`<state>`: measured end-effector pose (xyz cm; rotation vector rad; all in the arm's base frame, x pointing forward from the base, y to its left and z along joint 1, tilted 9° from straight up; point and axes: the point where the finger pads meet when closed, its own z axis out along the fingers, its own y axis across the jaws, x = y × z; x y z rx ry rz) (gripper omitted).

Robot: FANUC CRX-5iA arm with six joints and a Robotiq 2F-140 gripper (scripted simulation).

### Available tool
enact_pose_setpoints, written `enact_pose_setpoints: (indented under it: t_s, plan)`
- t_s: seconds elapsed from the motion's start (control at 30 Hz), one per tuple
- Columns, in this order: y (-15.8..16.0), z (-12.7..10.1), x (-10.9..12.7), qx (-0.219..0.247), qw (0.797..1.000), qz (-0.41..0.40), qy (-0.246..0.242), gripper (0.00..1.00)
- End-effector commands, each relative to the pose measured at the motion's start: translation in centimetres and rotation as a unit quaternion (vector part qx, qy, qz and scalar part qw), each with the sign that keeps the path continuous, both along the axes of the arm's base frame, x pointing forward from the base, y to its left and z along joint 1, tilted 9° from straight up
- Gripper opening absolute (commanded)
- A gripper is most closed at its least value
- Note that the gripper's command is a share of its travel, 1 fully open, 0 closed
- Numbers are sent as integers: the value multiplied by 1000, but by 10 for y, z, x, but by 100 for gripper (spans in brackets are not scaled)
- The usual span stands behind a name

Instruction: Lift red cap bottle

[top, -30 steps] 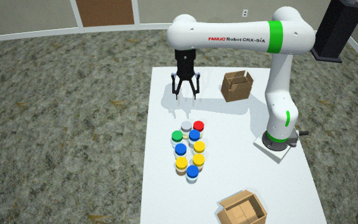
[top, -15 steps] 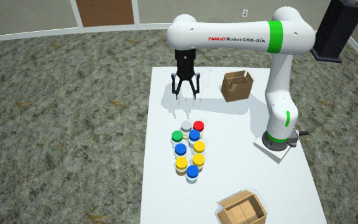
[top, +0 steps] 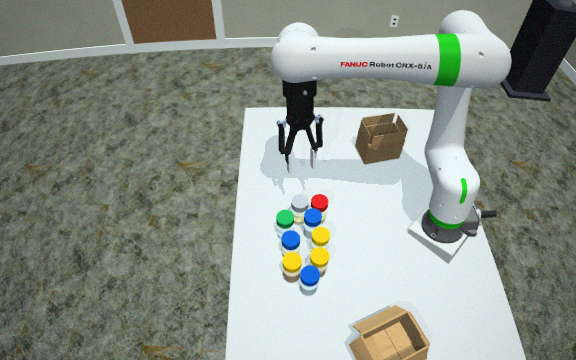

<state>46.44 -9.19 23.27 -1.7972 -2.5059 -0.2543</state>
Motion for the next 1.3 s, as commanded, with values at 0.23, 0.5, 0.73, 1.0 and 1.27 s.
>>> enact_pose_setpoints:
  t_s: [0.23, 0.5, 0.73, 1.0, 1.27]
  plan:
    - [3, 3, -3, -8, 997, 78, -12, 51]
    - [8, 5, -7, -19, 984, 176, -26, 51]
    - [9, 6, -8, -22, 978, 207, -29, 51]
    - [15, 10, -14, -35, 941, 334, -45, 51]
    - [15, 10, -14, -37, 936, 347, -46, 51]
